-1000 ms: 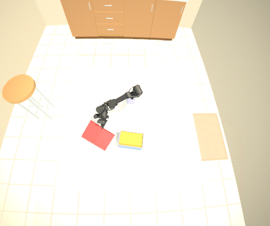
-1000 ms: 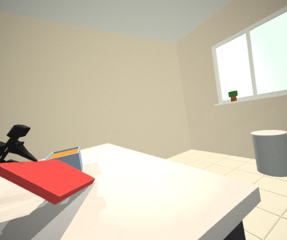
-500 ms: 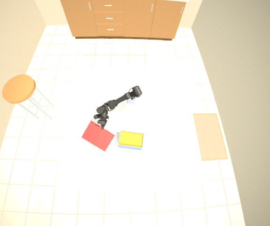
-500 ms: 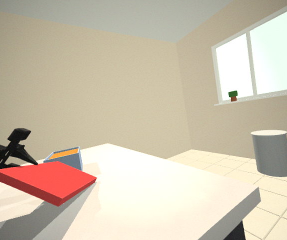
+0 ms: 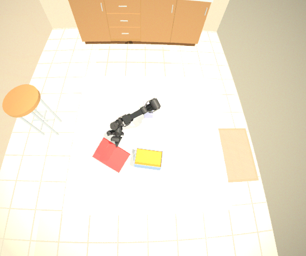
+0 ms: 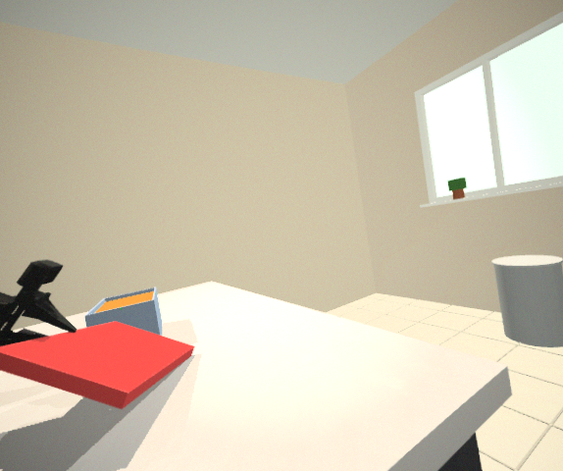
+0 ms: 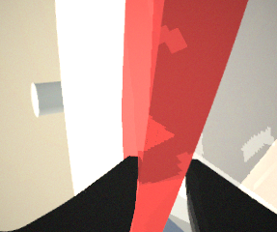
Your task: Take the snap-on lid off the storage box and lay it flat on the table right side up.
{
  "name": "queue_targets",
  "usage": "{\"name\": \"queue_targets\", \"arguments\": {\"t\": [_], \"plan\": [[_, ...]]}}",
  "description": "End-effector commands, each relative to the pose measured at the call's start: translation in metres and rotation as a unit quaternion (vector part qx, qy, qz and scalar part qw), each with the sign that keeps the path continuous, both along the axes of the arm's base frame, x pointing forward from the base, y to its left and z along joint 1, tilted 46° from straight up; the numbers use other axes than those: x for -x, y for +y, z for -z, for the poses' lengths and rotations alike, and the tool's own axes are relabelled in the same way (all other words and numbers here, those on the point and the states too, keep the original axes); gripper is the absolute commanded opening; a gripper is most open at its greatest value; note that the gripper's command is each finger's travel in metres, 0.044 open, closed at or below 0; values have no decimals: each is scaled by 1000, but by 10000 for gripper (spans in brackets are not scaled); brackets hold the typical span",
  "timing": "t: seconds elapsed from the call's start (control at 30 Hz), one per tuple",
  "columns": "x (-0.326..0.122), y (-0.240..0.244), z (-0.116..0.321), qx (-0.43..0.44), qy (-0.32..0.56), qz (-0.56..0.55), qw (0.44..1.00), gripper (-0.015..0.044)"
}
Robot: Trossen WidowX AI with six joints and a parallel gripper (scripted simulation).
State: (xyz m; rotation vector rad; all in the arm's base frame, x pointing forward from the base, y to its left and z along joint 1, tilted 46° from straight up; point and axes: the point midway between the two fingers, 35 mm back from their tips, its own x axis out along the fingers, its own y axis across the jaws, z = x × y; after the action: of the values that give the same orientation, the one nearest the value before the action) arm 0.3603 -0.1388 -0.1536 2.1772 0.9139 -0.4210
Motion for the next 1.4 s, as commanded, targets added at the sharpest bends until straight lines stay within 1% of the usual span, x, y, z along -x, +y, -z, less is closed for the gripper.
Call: {"name": "queue_targets", "arguments": {"t": [0.0, 1.3, 1.37], "plan": [[4, 15, 11, -6, 14, -9, 1000, 0], [8, 37, 33, -7, 14, -9, 1000, 0], [5, 27, 26, -5, 10, -6, 1000, 53]]}}
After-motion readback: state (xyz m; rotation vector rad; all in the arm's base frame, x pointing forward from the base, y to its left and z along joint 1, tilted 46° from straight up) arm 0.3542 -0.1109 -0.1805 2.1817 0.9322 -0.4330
